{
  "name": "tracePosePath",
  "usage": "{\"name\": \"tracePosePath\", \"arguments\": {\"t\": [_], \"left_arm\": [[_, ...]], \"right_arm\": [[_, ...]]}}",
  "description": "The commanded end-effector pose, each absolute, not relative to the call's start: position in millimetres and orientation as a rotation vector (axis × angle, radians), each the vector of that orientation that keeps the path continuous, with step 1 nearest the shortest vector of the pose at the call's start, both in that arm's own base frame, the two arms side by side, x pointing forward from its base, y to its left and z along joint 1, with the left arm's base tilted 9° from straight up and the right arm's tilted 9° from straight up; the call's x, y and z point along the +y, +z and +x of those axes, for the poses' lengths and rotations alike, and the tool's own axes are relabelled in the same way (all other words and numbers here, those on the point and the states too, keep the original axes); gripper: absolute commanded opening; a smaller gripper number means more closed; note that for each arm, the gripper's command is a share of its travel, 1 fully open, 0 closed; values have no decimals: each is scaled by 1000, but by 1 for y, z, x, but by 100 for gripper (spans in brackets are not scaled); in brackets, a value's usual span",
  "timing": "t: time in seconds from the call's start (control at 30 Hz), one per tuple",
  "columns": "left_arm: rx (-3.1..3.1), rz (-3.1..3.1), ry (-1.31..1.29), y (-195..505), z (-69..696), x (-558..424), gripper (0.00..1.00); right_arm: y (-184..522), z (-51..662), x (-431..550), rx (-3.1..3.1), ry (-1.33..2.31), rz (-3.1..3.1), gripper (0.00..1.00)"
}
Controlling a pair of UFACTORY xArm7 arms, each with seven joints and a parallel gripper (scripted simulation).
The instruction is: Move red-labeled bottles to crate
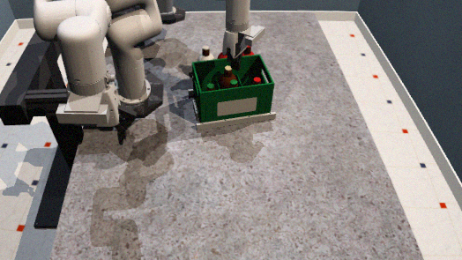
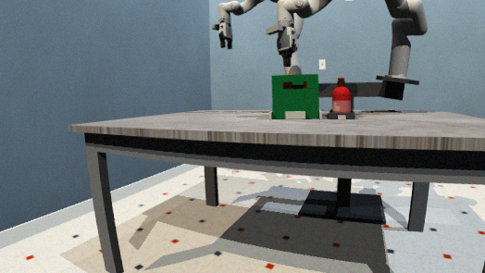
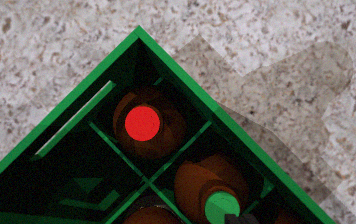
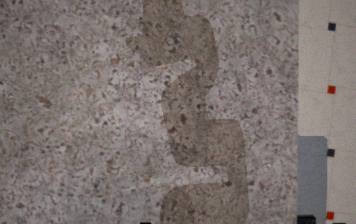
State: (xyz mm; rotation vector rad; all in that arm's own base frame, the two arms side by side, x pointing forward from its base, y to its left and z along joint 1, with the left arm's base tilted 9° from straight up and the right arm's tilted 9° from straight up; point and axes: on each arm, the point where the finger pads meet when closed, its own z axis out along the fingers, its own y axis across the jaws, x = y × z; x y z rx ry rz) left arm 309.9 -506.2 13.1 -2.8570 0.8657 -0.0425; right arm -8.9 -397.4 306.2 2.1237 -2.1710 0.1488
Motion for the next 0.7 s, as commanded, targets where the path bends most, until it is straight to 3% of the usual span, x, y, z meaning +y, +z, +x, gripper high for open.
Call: {"name": "tracePosePath", "arguments": {"t": [0.0,0.67], "left_arm": [[867,-2860,-47,15,310,-508,0],[928,-2888,-42,40,315,-474,0]], "right_arm": [[308,-9,-398,-2169,154,2122,100],[308,-9,-398,-2169,154,2122,100]]}}
